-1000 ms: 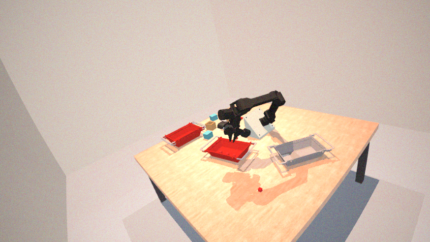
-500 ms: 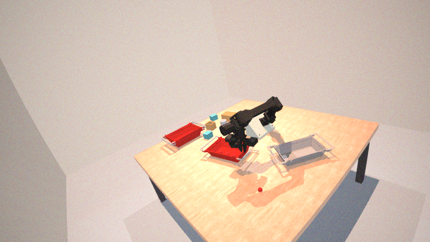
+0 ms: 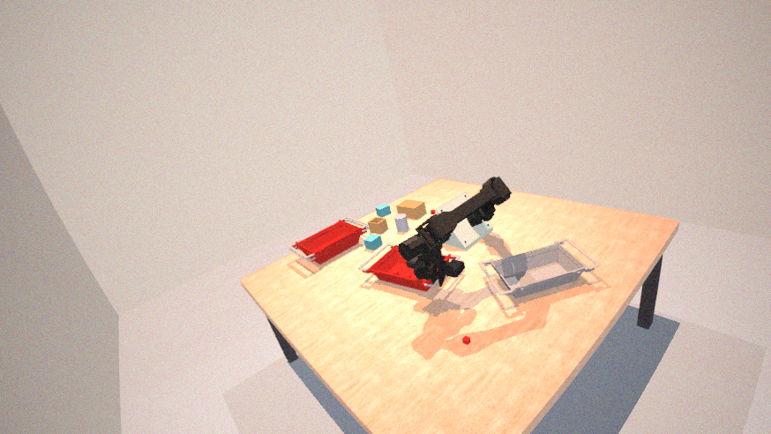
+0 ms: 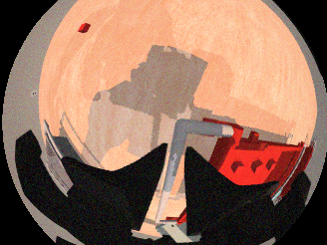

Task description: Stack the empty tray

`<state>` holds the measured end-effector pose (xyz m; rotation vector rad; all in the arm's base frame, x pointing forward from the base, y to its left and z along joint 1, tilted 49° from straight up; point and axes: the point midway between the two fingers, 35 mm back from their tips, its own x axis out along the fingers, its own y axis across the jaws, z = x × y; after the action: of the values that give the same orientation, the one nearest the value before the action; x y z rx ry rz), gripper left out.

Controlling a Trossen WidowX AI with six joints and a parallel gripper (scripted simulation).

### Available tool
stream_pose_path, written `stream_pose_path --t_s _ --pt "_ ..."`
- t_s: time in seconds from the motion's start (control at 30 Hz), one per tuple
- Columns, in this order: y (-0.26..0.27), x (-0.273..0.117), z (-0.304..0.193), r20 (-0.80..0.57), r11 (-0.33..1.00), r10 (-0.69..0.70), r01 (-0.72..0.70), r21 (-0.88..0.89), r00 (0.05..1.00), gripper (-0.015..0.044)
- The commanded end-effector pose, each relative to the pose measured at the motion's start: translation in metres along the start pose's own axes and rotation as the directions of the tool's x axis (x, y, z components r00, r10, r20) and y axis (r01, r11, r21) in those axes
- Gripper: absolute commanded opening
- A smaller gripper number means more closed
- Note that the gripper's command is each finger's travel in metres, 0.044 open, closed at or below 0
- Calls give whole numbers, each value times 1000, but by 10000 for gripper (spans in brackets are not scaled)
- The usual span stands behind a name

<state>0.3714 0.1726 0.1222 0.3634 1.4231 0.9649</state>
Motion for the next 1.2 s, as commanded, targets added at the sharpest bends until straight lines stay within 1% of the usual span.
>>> stream_pose_path --t_s 0.0,0.23,0.43,0.7,0.93,1.03,1.17 --pt "1 2 -1 5 1000 4 -4 2 1000 81" --pt "-12 -21 -1 5 1000 3 -3 3 1000 81" --pt "-26 -30 -1 5 1000 2 -2 3 1000 81" --pt "-51 -29 -1 5 1000 1 -1 2 1000 81" --pt "-74 -11 -1 5 1000 1 -1 2 1000 81" --pt "-73 -14 -1 5 1000 1 -1 2 1000 81" --pt "-73 -27 0 5 1000 0 0 2 1000 81"
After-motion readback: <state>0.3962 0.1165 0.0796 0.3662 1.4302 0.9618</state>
